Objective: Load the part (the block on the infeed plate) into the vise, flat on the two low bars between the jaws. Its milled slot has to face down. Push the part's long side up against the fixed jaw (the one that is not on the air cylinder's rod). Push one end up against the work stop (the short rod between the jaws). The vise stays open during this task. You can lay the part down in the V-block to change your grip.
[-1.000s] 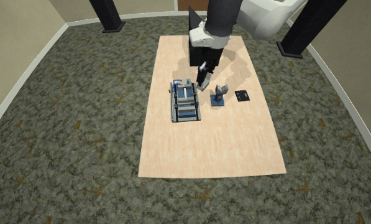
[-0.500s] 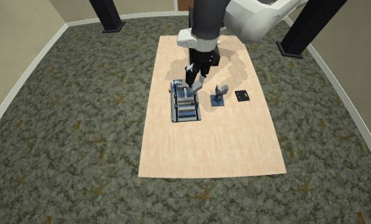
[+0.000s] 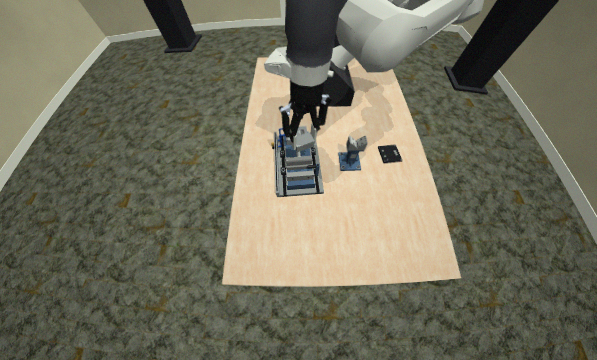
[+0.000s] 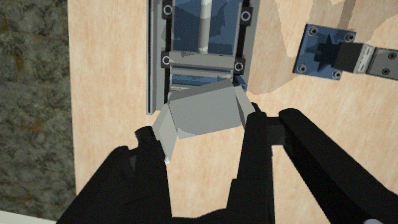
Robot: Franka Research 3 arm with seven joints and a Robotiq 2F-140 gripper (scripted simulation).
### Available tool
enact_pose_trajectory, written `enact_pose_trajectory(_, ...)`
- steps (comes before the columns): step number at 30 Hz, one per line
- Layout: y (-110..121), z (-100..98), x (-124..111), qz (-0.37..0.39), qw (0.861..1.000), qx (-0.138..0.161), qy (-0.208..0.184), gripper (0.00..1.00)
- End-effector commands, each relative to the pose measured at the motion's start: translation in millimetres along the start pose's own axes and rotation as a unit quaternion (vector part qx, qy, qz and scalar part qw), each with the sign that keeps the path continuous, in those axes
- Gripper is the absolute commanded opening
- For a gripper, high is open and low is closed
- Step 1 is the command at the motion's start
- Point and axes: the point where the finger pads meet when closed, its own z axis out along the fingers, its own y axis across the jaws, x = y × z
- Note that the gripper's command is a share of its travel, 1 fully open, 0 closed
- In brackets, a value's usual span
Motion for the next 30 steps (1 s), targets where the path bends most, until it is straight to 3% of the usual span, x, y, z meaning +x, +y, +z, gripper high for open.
enact_pose_trajectory(1,-8.2,-1.6,1.3,0.083,0.997,-0.008,-0.003,0.0)
enact_pose_trajectory(15,-29.4,0.6,6.6,0.154,0.988,-0.012,-0.011,0.0)
enact_pose_trajectory(30,-32.8,1.0,7.6,0.165,0.986,-0.013,-0.013,0.0)
